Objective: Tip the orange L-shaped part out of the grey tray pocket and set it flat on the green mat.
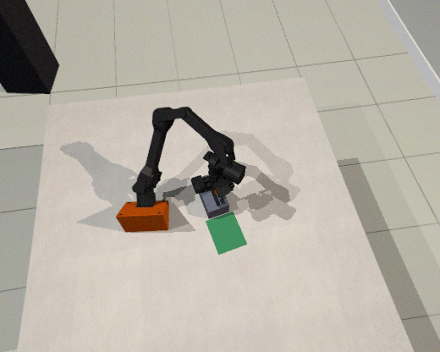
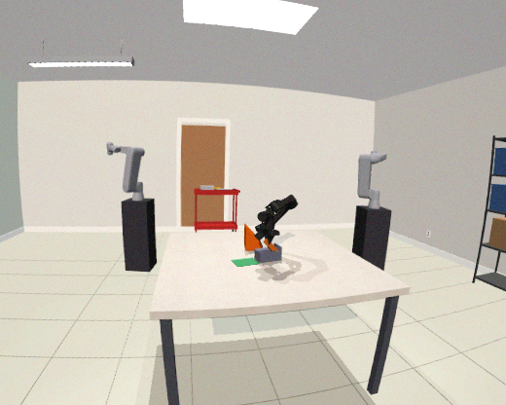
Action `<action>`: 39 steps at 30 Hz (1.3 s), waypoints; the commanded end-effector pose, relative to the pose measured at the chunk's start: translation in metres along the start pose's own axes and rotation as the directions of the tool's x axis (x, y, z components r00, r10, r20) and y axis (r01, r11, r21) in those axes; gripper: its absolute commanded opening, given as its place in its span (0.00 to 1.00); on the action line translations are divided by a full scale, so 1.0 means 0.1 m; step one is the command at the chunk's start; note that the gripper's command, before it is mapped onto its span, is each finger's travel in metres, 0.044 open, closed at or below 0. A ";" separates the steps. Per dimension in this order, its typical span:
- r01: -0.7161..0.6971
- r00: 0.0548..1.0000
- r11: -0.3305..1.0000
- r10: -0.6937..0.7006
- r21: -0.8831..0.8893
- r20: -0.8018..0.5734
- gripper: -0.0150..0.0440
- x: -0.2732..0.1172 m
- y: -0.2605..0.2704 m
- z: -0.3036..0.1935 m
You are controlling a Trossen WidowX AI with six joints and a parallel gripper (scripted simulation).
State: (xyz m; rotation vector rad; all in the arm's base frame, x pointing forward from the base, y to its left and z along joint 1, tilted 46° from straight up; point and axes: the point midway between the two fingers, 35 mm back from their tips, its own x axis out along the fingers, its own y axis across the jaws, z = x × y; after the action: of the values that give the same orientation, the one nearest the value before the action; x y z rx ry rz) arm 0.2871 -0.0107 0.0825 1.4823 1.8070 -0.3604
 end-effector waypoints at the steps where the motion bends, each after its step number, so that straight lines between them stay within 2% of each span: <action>1: 0.004 1.000 1.000 -0.004 -0.001 -0.004 0.25 -0.05 0.00 -0.01; 26: 0.004 1.000 1.000 -0.004 -0.001 -0.003 0.25 -0.44 0.00 -0.01; 39: 0.004 1.000 1.000 -0.004 -0.001 -0.003 0.25 -0.45 -0.01 0.13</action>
State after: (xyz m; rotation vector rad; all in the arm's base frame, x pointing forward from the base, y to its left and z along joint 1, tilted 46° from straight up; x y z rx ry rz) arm 0.2904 -0.0462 0.1122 1.4854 1.8087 -0.3579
